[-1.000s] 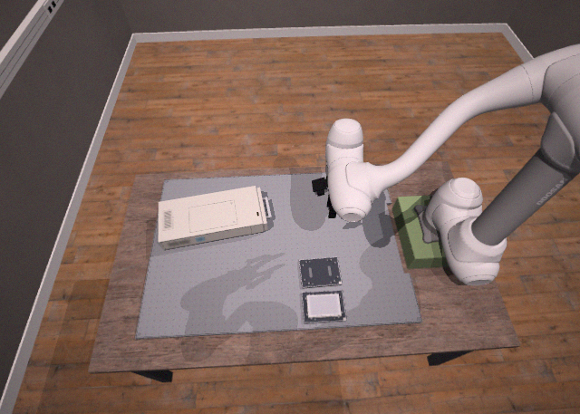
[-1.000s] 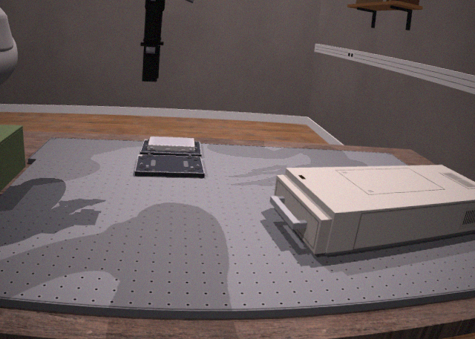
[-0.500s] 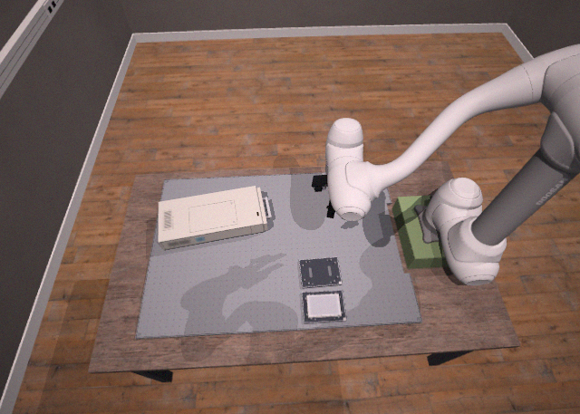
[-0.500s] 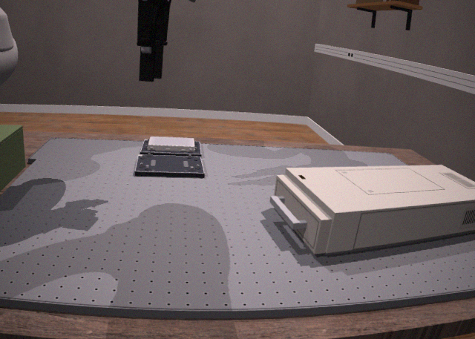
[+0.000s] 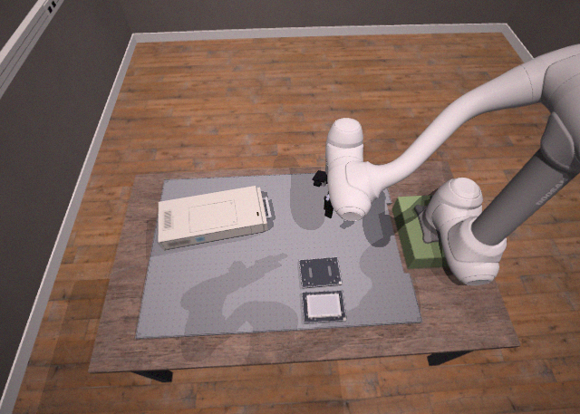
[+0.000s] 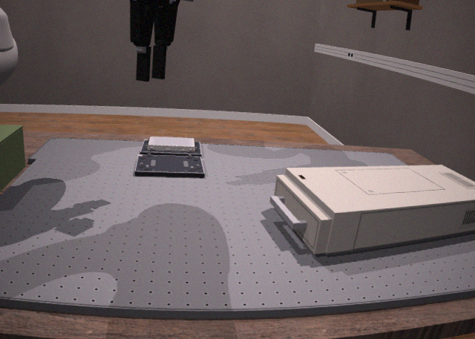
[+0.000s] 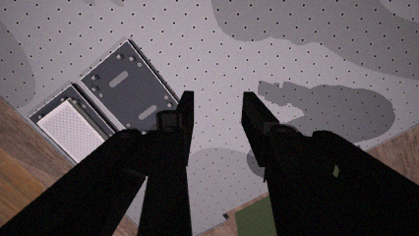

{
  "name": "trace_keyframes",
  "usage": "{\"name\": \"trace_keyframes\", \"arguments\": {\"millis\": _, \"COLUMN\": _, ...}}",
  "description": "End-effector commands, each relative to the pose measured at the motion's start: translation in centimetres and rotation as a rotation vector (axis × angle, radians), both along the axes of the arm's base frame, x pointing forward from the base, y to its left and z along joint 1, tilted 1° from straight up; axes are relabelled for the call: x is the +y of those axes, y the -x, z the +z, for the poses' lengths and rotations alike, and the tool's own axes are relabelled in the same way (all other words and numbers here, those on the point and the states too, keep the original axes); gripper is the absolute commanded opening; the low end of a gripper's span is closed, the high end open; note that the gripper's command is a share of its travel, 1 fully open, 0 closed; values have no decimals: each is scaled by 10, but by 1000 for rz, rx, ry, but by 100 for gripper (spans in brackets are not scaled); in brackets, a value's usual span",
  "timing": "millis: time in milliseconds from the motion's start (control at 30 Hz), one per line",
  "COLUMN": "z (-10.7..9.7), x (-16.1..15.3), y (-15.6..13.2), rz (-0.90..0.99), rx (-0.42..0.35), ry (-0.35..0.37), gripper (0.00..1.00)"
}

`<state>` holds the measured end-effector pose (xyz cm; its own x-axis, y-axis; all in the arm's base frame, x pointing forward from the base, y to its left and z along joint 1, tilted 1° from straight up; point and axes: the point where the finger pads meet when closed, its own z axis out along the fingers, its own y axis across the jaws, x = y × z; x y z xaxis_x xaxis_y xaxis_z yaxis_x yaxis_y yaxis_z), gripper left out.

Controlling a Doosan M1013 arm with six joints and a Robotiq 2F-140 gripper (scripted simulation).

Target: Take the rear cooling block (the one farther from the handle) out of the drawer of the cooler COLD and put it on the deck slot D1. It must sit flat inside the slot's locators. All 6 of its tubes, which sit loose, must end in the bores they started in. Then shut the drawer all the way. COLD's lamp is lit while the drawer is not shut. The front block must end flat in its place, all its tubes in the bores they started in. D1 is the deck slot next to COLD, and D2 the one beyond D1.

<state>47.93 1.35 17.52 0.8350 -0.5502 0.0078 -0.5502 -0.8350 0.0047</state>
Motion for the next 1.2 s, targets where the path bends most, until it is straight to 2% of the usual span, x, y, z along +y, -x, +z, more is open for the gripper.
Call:
{"name": "trace_keyframes", "arguments": {"millis": 0, "z": 0, "x": 0, "y": 0, "rz": -114, "rx": -2, "ry": 4, "gripper": 34}}
{"name": "trace_keyframes", "arguments": {"millis": 1000, "z": 0, "x": 0, "y": 0, "rz": -807, "rx": -9, "ry": 1, "gripper": 34}}
{"name": "trace_keyframes", "arguments": {"millis": 1167, "z": 0, "x": 0, "y": 0, "rz": -815, "rx": -9, "ry": 1, "gripper": 34}}
